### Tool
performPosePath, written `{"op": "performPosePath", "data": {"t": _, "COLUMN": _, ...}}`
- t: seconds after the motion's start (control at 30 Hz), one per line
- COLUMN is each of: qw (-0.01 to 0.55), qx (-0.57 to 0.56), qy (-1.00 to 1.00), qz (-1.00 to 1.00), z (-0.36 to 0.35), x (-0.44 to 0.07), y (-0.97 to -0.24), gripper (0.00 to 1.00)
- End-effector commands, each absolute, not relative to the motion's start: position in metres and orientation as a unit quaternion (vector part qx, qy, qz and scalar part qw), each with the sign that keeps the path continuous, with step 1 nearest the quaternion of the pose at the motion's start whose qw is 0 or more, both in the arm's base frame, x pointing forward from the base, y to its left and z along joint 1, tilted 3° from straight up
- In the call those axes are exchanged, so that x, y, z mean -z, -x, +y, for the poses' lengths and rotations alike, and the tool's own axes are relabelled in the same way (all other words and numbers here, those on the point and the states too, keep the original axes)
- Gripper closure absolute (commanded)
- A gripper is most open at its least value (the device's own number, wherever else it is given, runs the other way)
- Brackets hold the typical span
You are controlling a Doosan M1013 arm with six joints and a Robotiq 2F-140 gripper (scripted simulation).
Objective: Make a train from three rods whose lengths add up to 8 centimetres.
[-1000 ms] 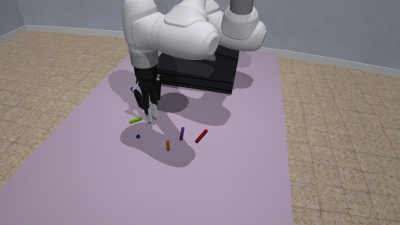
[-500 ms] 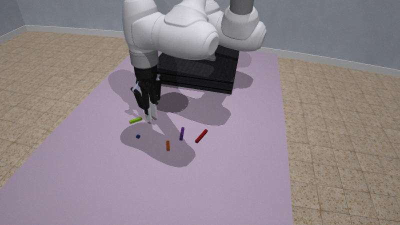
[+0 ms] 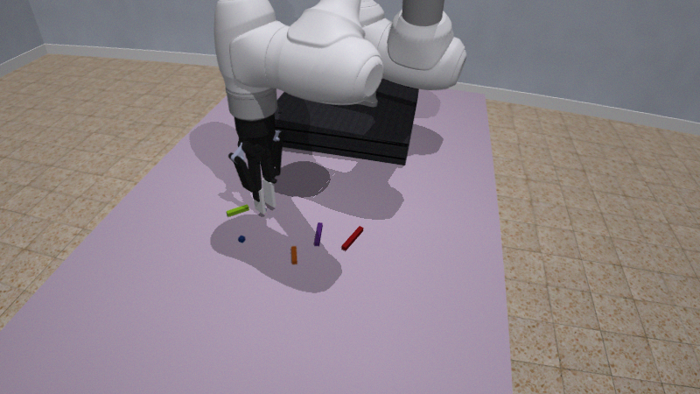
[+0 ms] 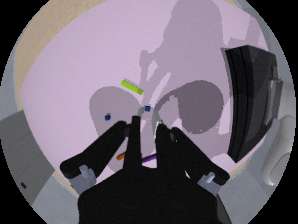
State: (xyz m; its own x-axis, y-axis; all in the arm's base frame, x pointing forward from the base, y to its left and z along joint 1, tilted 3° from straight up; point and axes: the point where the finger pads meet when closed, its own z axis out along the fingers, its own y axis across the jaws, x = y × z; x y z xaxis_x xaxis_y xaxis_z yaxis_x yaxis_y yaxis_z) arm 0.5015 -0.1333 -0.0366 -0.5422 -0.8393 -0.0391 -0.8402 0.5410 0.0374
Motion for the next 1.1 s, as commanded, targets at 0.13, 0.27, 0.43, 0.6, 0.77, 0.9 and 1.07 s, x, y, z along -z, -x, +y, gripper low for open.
{"op": "performPosePath", "data": {"t": 0.13, "qw": 0.008, "qx": -0.026, "qy": 0.478, "qz": 0.878, "z": -0.133, "x": 0.037, "y": -0.502, "gripper": 0.85}}
{"op": "performPosePath", "data": {"t": 0.27, "qw": 0.008, "qx": -0.026, "qy": 0.478, "qz": 0.878, "z": -0.133, "x": 0.039, "y": -0.502, "gripper": 0.85}}
{"op": "performPosePath", "data": {"t": 0.43, "qw": 0.008, "qx": -0.026, "qy": 0.478, "qz": 0.878, "z": -0.133, "x": 0.043, "y": -0.501, "gripper": 0.85}}
{"op": "performPosePath", "data": {"t": 0.6, "qw": 0.008, "qx": -0.026, "qy": 0.478, "qz": 0.878, "z": -0.133, "x": 0.048, "y": -0.501, "gripper": 0.85}}
{"op": "performPosePath", "data": {"t": 0.77, "qw": 0.008, "qx": -0.026, "qy": 0.478, "qz": 0.878, "z": -0.133, "x": 0.051, "y": -0.501, "gripper": 0.85}}
{"op": "performPosePath", "data": {"t": 0.9, "qw": 0.008, "qx": -0.026, "qy": 0.478, "qz": 0.878, "z": -0.132, "x": 0.053, "y": -0.501, "gripper": 0.85}}
{"op": "performPosePath", "data": {"t": 1.07, "qw": 0.008, "qx": -0.026, "qy": 0.478, "qz": 0.878, "z": -0.132, "x": 0.053, "y": -0.501, "gripper": 0.85}}
